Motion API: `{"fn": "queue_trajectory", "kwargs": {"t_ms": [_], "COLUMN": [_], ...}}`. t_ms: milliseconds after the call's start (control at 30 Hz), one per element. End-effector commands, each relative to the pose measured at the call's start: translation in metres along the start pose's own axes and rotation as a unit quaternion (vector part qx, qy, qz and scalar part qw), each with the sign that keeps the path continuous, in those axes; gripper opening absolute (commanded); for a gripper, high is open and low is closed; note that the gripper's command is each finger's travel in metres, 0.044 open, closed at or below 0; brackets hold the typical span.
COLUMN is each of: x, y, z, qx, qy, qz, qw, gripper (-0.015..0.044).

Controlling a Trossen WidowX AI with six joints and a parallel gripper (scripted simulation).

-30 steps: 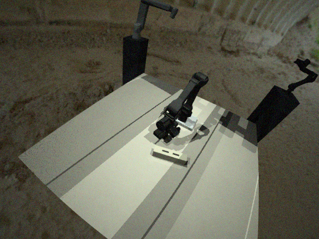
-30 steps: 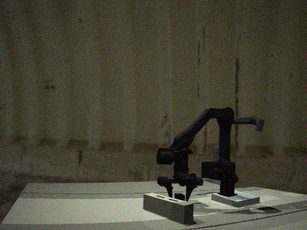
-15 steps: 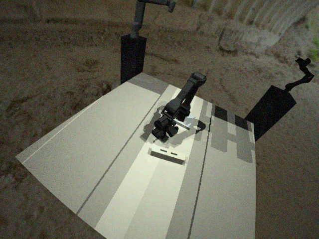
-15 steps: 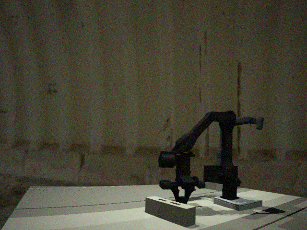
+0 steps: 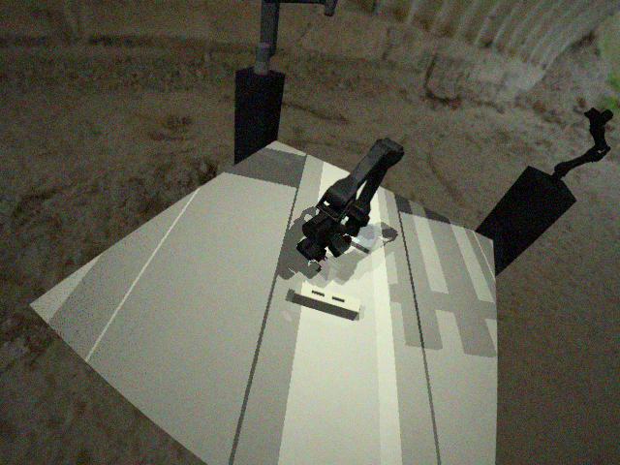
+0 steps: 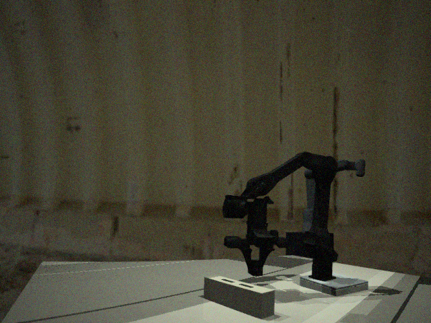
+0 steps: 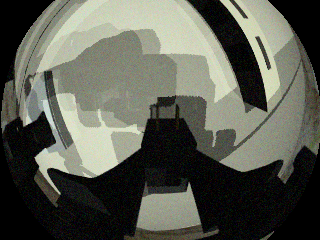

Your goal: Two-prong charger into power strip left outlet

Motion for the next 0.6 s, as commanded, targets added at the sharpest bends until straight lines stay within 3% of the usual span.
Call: {"fn": "queue_trajectory", "kwargs": {"t_ms": [0, 567], "x": [0.0, -0.016], "y": [0.006, -0.001], "z": [0.001, 0.005], "qx": [0.003, -0.002], "qy": [-0.001, -0.086], "qz": [0.001, -0.003], "qw": [1.0, 0.996], "gripper": [0.0, 0.0]}}
Point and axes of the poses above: the point midway between the two fingers, 35 mm back from their tips, its own y axis back along the fingers, its own z axis across the jaws, x = y × z, the point moved 10 cm from there along y, back along the fingers, and after that the axes turned 14 degrees about -y, right-handed, at the moved point
